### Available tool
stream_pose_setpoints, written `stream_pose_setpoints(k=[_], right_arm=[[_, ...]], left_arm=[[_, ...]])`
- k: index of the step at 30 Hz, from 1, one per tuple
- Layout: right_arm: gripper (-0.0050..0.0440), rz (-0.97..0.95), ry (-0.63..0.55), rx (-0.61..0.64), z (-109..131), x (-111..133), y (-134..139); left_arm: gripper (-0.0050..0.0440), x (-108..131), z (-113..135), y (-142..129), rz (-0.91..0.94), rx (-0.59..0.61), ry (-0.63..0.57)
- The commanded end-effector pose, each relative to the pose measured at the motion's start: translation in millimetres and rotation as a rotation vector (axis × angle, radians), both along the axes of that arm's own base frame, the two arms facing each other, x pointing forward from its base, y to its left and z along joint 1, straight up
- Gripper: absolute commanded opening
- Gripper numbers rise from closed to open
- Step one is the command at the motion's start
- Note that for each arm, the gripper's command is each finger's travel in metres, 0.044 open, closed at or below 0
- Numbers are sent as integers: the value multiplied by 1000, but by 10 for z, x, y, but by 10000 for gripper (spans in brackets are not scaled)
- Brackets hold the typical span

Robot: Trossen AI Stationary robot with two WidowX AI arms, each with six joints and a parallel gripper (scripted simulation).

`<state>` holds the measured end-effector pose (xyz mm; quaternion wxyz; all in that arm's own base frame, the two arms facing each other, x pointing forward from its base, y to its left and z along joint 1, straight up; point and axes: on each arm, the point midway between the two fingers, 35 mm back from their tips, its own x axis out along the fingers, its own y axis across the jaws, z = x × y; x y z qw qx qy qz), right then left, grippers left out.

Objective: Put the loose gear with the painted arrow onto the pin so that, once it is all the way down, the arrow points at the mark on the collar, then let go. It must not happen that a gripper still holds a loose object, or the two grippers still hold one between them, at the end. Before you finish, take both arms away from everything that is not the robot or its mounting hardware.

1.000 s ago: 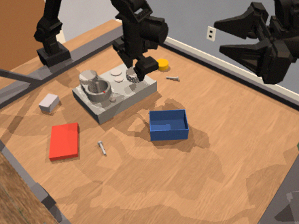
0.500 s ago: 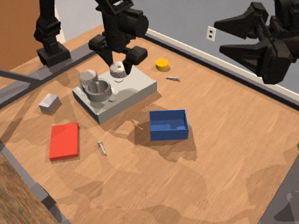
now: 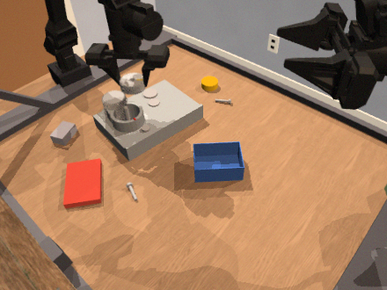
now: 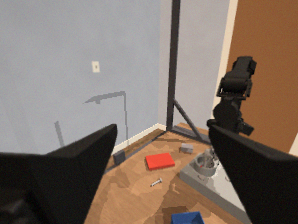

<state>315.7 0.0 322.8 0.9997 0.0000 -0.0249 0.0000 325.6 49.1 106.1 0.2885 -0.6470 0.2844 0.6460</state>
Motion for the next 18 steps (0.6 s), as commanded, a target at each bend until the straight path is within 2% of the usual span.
stream_pose_setpoints(k=[1, 7, 9, 10, 18], right_arm=[[400, 0, -20, 0, 78, -15, 0], [400, 0, -20, 0, 78, -15, 0], [400, 0, -20, 0, 78, -15, 0], [400, 0, -20, 0, 78, -15, 0], [400, 0, -20, 0, 78, -15, 0]], left_arm=[[0, -60, 181, -73, 105, 7, -49], [0, -225, 244, -230, 295, 0, -50], [0, 9, 0, -285, 261, 1, -29], [0, 67, -6, -300, 239, 1, -50], [0, 137, -68, -338, 238, 0, -57]])
